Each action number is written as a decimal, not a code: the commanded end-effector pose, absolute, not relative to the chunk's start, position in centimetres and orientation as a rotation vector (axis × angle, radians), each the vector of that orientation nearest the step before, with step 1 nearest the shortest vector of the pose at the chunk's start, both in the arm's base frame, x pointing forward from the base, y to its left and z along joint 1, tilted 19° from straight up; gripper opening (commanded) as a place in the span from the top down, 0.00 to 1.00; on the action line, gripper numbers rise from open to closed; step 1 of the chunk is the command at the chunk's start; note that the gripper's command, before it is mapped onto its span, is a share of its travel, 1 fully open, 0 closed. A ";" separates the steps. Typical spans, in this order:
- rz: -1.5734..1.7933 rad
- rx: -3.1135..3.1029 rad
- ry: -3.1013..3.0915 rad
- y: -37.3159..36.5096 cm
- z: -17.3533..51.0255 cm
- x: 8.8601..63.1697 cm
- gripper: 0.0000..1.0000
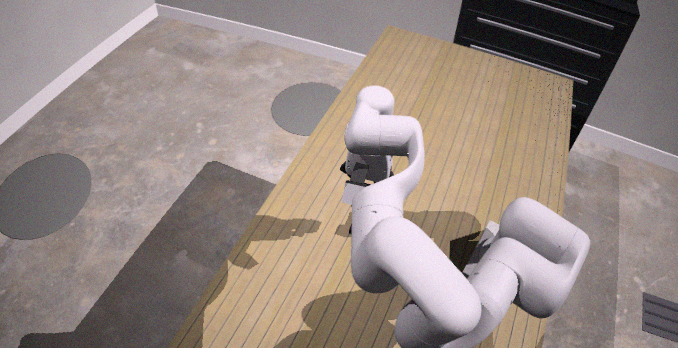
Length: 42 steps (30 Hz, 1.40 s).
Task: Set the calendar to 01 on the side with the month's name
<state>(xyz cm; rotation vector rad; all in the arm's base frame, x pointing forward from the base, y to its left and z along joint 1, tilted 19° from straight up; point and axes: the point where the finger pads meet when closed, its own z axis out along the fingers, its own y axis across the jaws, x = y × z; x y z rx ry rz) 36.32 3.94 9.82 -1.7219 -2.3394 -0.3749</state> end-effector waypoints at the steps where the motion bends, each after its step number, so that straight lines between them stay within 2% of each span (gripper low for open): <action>1: -0.384 -1.696 -2.377 3.6 10.1 36.5 0.73; 20: -0.447 -1.154 -2.742 3.5 10.2 36.5 0.73; 42: -0.505 -0.147 -3.074 3.5 10.3 36.4 0.73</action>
